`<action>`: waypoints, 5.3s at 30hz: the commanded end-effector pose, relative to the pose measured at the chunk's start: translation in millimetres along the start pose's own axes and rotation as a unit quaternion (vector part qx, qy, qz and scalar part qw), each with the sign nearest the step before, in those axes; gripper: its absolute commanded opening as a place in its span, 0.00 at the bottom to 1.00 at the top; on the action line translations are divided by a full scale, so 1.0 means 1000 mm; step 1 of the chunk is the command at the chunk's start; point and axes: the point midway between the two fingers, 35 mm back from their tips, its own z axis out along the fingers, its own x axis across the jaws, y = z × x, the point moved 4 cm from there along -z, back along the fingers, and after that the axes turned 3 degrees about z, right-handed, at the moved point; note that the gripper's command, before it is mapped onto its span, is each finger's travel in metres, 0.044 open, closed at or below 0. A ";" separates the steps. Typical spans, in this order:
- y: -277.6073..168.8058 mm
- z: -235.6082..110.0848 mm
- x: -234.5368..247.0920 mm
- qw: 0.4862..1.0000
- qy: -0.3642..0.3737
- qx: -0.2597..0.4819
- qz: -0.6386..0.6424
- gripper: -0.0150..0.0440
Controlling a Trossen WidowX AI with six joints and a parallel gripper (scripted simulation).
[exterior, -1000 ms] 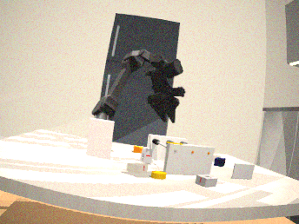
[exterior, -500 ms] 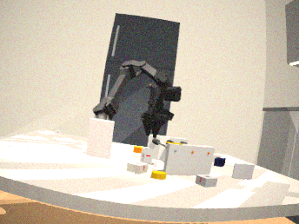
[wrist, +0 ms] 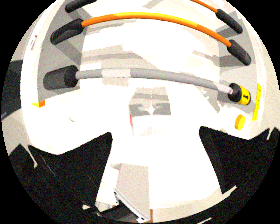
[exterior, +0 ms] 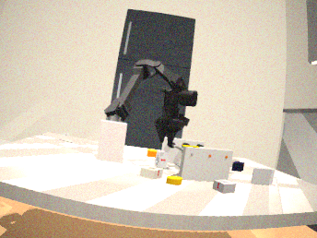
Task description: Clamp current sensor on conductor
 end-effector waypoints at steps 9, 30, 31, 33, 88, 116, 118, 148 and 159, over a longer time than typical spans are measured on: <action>-0.001 0.021 0.001 1.000 0.005 0.001 0.005 1.00; -0.001 0.038 0.002 1.000 0.001 -0.001 -0.002 0.73; -0.001 0.038 0.002 1.000 0.001 -0.001 -0.002 0.69; -0.001 0.038 0.002 1.000 0.001 -0.001 -0.002 0.67; 0.025 -0.073 -0.003 0.940 0.004 0.000 -0.341 0.25; 0.055 -0.060 -0.003 0.750 0.004 -0.003 -0.661 0.25; 0.055 -0.056 -0.004 0.750 0.004 -0.003 -0.661 0.25; 0.055 -0.019 -0.003 0.748 0.003 -0.001 -0.664 0.25; 0.055 -0.019 -0.003 0.748 0.003 -0.001 -0.664 0.25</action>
